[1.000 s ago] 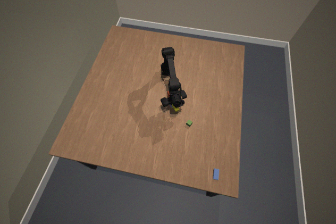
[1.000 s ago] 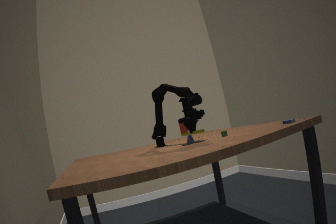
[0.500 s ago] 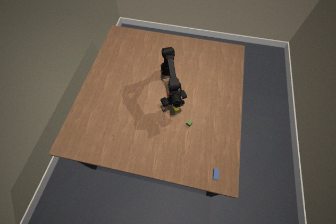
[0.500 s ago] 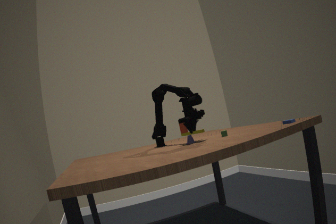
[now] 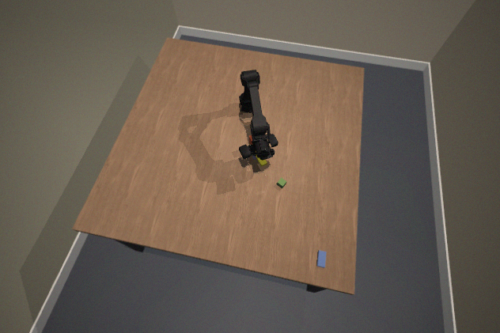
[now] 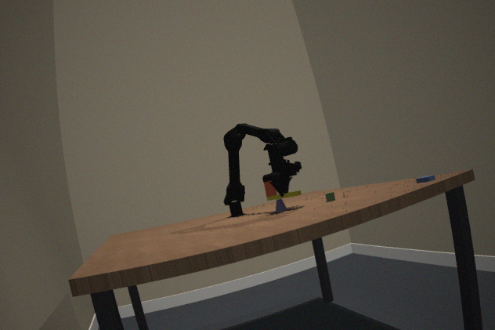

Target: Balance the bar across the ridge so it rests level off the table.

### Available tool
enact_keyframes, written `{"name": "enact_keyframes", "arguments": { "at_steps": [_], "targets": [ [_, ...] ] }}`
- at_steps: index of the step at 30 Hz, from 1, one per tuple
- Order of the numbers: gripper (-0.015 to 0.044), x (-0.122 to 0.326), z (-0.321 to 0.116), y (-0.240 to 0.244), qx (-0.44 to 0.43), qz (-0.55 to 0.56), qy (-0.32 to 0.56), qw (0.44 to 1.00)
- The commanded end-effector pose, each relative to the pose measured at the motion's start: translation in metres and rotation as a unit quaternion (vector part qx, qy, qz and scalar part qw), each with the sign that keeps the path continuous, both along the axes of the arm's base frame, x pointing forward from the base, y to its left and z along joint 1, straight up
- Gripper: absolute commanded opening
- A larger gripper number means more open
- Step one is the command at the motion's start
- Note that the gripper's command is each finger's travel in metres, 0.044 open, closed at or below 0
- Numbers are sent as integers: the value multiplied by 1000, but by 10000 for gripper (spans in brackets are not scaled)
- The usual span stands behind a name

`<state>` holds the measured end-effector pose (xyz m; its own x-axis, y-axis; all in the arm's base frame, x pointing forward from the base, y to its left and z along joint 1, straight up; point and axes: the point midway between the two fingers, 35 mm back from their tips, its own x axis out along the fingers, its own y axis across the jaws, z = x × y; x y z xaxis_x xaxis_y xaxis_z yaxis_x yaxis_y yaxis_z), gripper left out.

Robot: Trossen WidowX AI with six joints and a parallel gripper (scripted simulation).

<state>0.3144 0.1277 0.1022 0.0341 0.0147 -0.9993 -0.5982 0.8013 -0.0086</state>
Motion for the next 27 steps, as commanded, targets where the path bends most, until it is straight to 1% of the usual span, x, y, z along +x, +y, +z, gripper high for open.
{"name": "enact_keyframes", "arguments": {
  "at_steps": [1,7,8,27],
  "targets": [
    [0,0,0,0,0,0,0,1000],
    [157,0,0,0,0,0,0,1000],
    [167,0,0,0,0,0,0,1000],
    [169,0,0,0,0,0,0,1000]
  ]
}}
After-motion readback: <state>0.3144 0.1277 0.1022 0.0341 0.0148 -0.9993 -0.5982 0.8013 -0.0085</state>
